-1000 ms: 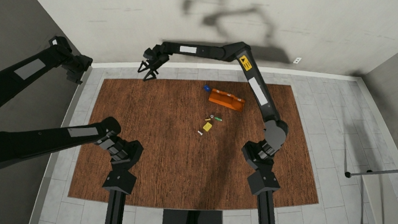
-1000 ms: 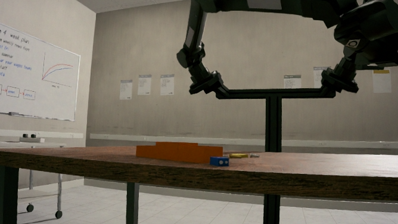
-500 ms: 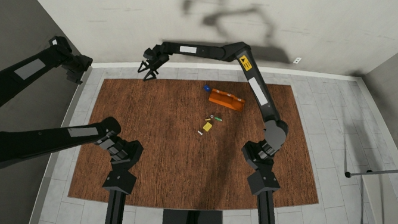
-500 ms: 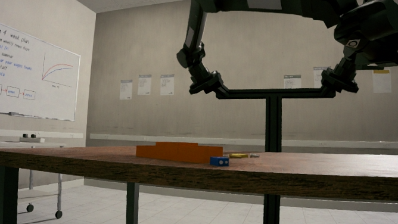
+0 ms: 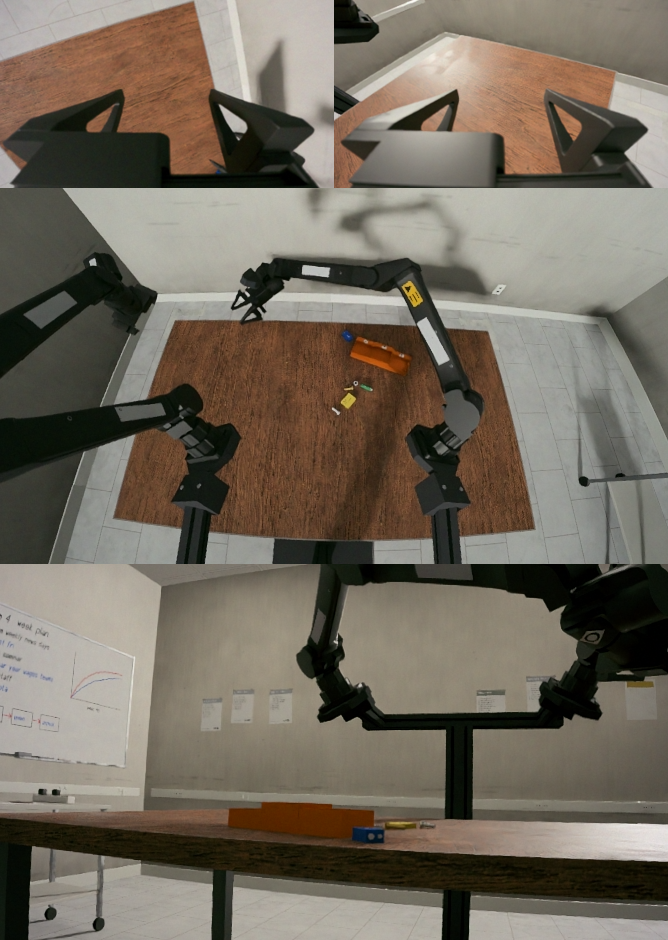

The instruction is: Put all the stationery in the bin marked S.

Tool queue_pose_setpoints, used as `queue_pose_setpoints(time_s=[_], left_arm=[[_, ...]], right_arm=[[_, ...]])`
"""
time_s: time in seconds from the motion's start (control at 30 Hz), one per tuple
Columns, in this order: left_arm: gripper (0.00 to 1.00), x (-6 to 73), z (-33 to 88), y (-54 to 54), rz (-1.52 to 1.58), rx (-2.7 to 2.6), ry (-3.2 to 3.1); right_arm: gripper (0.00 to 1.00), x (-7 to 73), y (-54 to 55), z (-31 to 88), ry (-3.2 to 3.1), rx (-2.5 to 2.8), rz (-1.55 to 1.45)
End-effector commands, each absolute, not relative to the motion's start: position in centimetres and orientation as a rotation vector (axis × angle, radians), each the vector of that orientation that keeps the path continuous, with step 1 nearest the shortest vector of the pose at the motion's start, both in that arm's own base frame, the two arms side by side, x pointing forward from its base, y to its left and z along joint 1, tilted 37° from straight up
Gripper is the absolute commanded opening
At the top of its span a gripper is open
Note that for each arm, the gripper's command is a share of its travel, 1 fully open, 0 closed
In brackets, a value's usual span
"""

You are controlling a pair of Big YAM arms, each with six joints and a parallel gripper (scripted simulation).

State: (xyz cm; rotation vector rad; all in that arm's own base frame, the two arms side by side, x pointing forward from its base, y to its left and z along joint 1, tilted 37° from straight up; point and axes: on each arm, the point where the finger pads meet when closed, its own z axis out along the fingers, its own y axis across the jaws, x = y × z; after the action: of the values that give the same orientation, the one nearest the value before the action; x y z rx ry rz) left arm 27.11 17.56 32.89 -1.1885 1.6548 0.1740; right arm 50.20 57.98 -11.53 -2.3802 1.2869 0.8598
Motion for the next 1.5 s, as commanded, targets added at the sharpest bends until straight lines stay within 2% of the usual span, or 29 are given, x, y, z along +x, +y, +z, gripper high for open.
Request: queue_pose_setpoints(time_s=[0.0,0.87,1.47], left_arm=[[1.0,25.9,30.9,17.2,0.213,-1.183,1.712],[1.0,15.9,16.3,13.8,0.466,-1.122,2.16],[1.0,12.1,11.2,12.6,0.55,-1.071,2.337]], right_arm=[[1.0,50.1,58.6,-10.8,1.27,-2.38,0.854],[1.0,50.1,58.6,-10.8,1.27,-2.38,0.854],[1.0,50.1,58.6,-10.8,1.27,-2.38,0.854]])
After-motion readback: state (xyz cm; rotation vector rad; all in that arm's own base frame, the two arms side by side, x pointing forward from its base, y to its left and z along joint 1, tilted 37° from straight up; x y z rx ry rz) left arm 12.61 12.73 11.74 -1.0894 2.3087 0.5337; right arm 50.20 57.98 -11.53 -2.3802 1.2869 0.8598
